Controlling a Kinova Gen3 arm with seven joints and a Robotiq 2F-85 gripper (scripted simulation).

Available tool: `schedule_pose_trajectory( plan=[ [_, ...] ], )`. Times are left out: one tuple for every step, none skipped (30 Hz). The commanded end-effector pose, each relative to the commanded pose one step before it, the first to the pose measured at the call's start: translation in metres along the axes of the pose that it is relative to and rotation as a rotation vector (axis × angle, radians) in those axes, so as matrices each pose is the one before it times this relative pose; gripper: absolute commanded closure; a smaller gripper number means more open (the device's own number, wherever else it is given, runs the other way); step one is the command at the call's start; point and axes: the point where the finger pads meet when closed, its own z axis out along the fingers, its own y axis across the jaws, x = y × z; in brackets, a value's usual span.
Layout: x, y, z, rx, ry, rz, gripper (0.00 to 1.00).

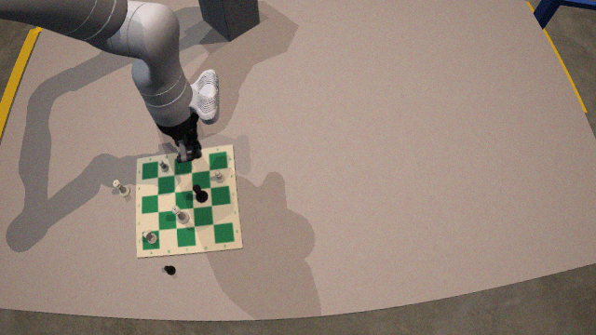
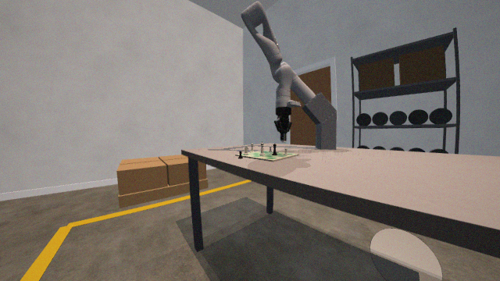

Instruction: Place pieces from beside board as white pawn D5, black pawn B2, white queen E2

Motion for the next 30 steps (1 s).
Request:
schedule_pose_trajectory(
  plan=[
    [-0.00611,-0.00738,0.01996,0.01726,-0.01203,0.00572,1.0],
    [-0.00006,-0.00009,0.00491,0.0,0.0,0.0,1.0],
    [-0.00006,-0.00008,0.00466,0.0,0.0,0.0,1.0],
    [-0.00005,-0.00008,0.00434,0.0,0.0,0.0,1.0],
    [-0.00005,-0.00007,0.00394,0.0,0.0,0.0,1.0],
    [-0.00004,-0.00006,0.00349,0.0,0.0,0.0,1.0],
    [-0.00004,-0.00005,0.003,0.0,0.0,0.0,1.0],
    [-0.00003,-0.00005,0.00243,0.0,0.00001,0.0,1.0],
    [-0.00002,-0.00003,0.0019,0.0,-0.00001,0.0,1.0],
    [-0.00002,-0.00003,0.00136,0.0,0.0,0.0,1.0],
    [-0.00001,-0.00002,0.00088,0.0,0.0,0.0,1.0],
    [0.0,0.0,0.0,0.0,0.0,0.0,1.0],
    [0.0,0.0,0.0,0.0,0.0,0.0,1.0],
    [-0.00001,-0.00001,0.00048,0.0,0.0,0.0,1.0],
    [0.0,0.0,0.00019,0.0,0.0,0.0,1.0],
    [0.0,0.0,0.00003,0.0,0.0,0.0,1.0],
    [0.0,0.0,0.0,0.0,0.0,0.0,1.0],
    [0.0,0.0,0.0,0.0,0.0,0.0,1.0],
    [0.0,0.0,0.0,0.0,0.0,0.0,1.0],
    [0.0,0.0,0.0,0.0,0.0,0.0,1.0],
    [0.0,0.0,0.0,0.0,0.0,0.0,1.0],
    [0.0,0.0,0.0,0.0,0.0,0.0,1.0],
    [0.0,0.0,0.0,0.0,0.0,0.0,1.0],
    [0.0,0.0,0.0,0.0,0.0,0.0,1.0],
    [0.0,0.0,0.0,0.0,0.0,0.0,1.0],
    [0.0,0.0,0.0,0.0,0.0,0.0,1.0],
    [0.0,0.0,0.0,0.0,0.0,0.0,1.0],
    [0.0,0.0,0.0,0.0,0.0,0.0,1.0],
    [0.0,0.0,0.0,0.0,0.0,0.0,1.0],
    [0.0,0.0,0.0,0.0,0.0,0.0,1.0]
  ],
)
